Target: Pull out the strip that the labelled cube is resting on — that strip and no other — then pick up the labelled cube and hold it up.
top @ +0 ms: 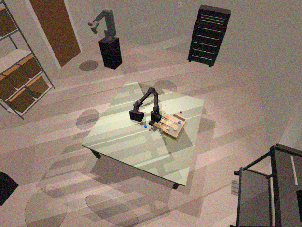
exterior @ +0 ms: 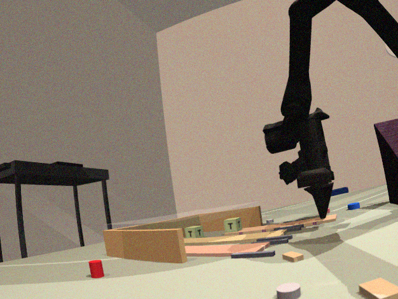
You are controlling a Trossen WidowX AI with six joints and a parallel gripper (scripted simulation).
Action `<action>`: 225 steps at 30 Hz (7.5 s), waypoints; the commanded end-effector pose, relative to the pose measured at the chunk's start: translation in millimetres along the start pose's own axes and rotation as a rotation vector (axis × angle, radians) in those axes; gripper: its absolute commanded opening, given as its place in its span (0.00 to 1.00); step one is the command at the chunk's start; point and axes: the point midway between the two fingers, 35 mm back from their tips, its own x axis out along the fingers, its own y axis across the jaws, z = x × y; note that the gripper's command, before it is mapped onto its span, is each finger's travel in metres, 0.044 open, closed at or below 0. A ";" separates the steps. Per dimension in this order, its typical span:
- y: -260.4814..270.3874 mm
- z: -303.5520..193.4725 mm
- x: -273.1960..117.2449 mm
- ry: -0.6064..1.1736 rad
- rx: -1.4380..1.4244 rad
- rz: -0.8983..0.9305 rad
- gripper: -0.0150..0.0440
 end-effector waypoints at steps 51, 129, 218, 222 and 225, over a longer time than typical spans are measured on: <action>1.2 -88.3 2.7 0.027 0.014 -0.001 0.25; 1.6 9.1 -45.2 0.022 -0.035 -0.003 1.00; 8.4 122.2 -8.7 0.016 -0.049 -0.005 0.26; 6.6 106.9 -22.1 0.017 -0.045 -0.005 0.25; 5.4 94.3 -31.9 0.017 -0.043 -0.005 0.25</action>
